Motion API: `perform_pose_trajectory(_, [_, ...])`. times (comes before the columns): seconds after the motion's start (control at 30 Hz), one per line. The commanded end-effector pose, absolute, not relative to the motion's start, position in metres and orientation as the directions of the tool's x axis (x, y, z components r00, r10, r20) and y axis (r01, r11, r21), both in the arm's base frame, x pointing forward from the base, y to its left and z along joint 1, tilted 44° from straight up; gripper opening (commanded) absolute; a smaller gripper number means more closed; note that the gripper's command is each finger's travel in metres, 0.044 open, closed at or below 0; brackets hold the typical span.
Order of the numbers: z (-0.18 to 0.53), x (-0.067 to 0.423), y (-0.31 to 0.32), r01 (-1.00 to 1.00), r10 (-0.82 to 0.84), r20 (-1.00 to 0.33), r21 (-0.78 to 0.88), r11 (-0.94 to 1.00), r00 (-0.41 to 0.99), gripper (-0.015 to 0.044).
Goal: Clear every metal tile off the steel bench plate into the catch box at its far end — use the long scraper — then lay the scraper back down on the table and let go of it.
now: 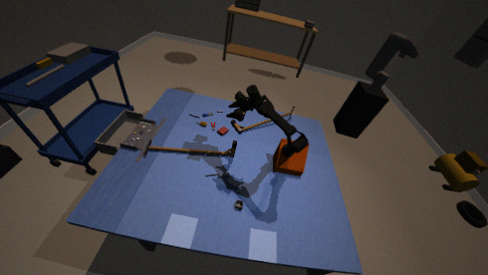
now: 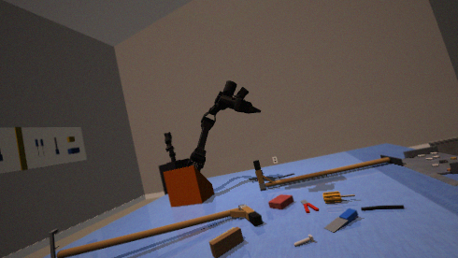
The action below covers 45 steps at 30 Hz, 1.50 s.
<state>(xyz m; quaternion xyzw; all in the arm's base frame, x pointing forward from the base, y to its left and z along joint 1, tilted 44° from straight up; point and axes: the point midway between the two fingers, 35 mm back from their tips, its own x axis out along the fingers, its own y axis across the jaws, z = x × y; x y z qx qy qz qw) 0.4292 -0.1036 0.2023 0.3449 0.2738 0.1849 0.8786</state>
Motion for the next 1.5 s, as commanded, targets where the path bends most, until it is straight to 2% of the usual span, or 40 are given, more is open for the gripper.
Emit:
perform_pose_trajectory(0.0, [0.198, 0.441, -0.096, -0.144, 0.533, -0.372, 0.704, 0.696, 0.759, 0.044])
perform_pose_trajectory(1.47, [0.128, 0.531, 0.026, -0.239, 0.708, -0.542, 0.691, 0.682, 0.453, 0.044])
